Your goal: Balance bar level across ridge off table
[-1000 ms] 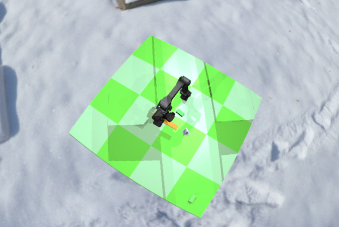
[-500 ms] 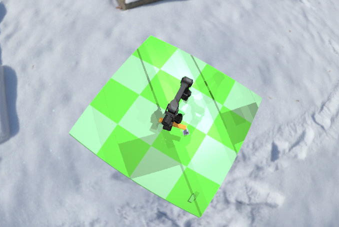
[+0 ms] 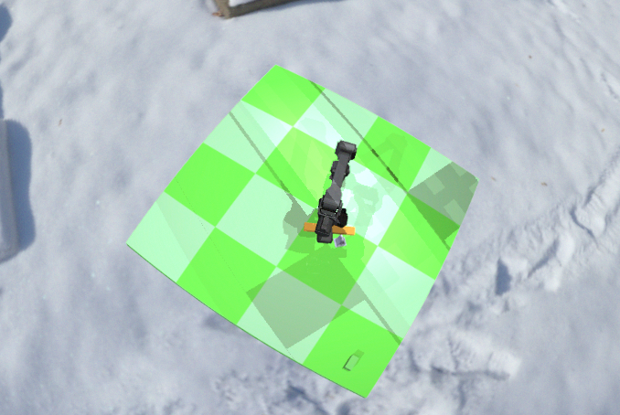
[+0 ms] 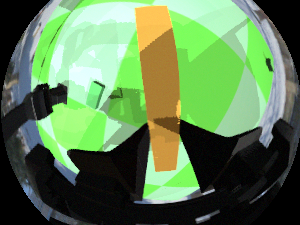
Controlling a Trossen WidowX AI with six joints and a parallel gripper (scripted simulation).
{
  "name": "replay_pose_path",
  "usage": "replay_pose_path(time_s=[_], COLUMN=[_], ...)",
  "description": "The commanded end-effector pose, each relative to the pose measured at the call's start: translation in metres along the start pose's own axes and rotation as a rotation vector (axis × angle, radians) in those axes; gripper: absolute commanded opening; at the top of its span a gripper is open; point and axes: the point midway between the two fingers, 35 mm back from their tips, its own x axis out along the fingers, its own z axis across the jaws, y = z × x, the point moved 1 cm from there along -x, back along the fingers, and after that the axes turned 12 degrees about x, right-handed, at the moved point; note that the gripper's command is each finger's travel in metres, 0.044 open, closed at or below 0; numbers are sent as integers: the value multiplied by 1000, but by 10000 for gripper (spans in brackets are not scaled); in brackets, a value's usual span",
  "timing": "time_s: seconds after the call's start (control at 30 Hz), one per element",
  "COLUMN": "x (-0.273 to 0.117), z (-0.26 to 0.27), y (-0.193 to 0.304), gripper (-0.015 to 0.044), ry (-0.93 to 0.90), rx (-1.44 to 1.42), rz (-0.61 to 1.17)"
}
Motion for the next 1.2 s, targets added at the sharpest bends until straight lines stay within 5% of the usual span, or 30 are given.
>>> replay_pose_path(time_s=[0.0, 0.43, 1.17], x=[-2, -2, 28], z=[1, 3, -1], y=[-15, -63, -65], gripper=[0, 0, 0], ry=[9, 9, 10], rx=[-66, -254, -256], rz=[4, 0, 0])
